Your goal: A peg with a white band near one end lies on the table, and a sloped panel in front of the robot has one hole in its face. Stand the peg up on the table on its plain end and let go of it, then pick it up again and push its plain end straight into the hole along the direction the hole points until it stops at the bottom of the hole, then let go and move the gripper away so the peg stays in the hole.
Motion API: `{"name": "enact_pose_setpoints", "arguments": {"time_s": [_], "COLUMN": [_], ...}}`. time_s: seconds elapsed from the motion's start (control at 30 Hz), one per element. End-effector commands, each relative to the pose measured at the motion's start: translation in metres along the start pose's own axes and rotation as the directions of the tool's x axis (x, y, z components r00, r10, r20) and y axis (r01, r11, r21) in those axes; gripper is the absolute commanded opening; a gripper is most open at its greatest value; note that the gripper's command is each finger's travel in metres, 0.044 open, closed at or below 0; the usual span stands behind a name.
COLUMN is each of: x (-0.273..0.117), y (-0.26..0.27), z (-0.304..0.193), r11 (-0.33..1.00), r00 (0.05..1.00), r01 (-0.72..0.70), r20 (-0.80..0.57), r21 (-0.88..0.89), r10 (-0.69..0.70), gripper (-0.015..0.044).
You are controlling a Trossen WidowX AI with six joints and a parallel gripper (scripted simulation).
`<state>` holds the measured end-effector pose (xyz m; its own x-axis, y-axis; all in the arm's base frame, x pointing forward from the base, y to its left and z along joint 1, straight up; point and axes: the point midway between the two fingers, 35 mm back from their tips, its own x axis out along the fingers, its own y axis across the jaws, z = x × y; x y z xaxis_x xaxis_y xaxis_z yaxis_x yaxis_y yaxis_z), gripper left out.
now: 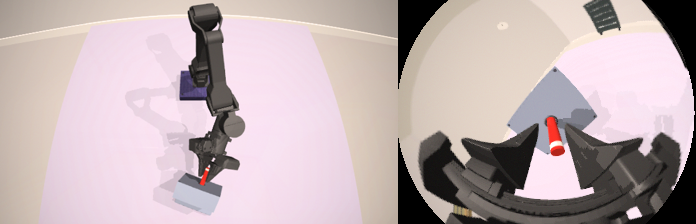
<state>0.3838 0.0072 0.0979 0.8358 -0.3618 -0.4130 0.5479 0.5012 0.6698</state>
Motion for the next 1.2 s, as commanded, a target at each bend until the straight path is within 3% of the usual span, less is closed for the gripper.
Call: {"name": "enact_pose_setpoints", "arguments": {"time_s": [0.0, 0.23, 1.17], "x": [0.0, -0.003, -0.036], "y": [0.0, 0.0, 0.006], "z": [0.0, 0.0, -0.003], "r11": [1.0, 1.0, 1.0], "r00": [1.0, 1.0, 1.0], "r01": [0.0, 0.001, 0.009], "r20": [0.0, -0.001, -0.01], "r21": [0.0, 0.0, -0.004], "r10": [0.0, -0.001, -0.009], "gripper": [0.0263, 0.044, 0.044]}}
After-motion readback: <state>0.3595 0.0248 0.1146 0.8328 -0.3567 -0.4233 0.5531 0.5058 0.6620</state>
